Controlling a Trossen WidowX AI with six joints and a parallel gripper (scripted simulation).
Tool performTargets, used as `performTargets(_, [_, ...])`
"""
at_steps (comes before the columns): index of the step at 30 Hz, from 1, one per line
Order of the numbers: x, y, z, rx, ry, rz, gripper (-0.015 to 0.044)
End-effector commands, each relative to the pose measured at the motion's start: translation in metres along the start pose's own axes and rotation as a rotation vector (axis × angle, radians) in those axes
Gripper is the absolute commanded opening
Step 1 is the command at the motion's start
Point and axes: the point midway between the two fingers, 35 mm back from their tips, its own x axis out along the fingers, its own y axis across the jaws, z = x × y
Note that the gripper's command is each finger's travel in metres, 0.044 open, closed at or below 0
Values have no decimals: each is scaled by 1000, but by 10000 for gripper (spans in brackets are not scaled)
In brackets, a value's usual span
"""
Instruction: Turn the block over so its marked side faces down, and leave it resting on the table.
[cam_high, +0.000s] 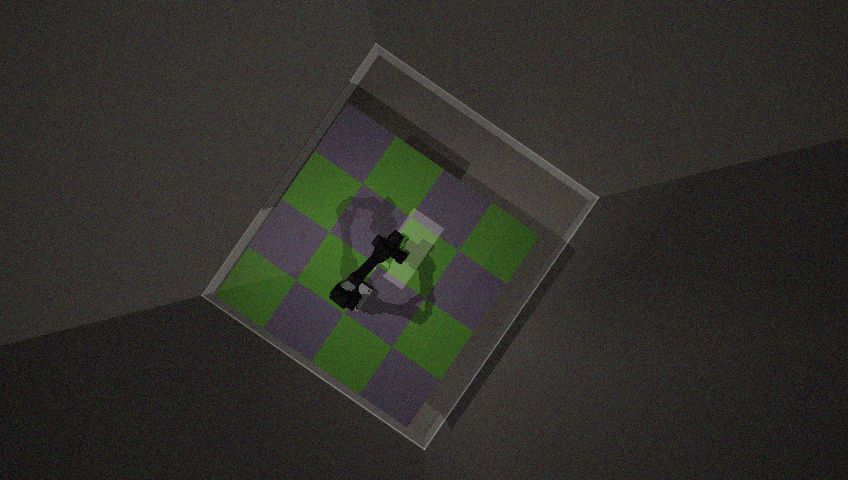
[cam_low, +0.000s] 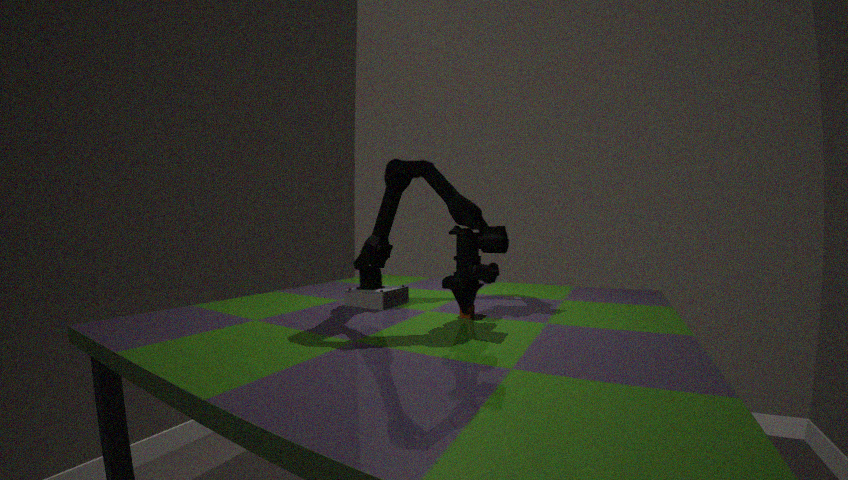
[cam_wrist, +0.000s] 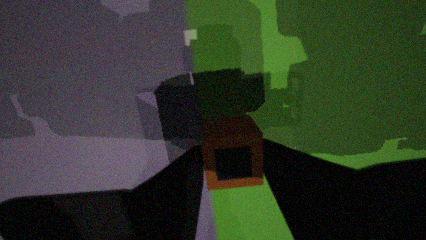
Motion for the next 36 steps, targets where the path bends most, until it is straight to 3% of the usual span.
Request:
performTargets(1, [0,0,0,2,-1,3,112])
performTargets(15, [-1,0,0,2,-1,3,0])
performTargets(21, [-30,0,0,2,-1,3,0])
performTargets(36, [-22,0,2,6,-187,3,0])
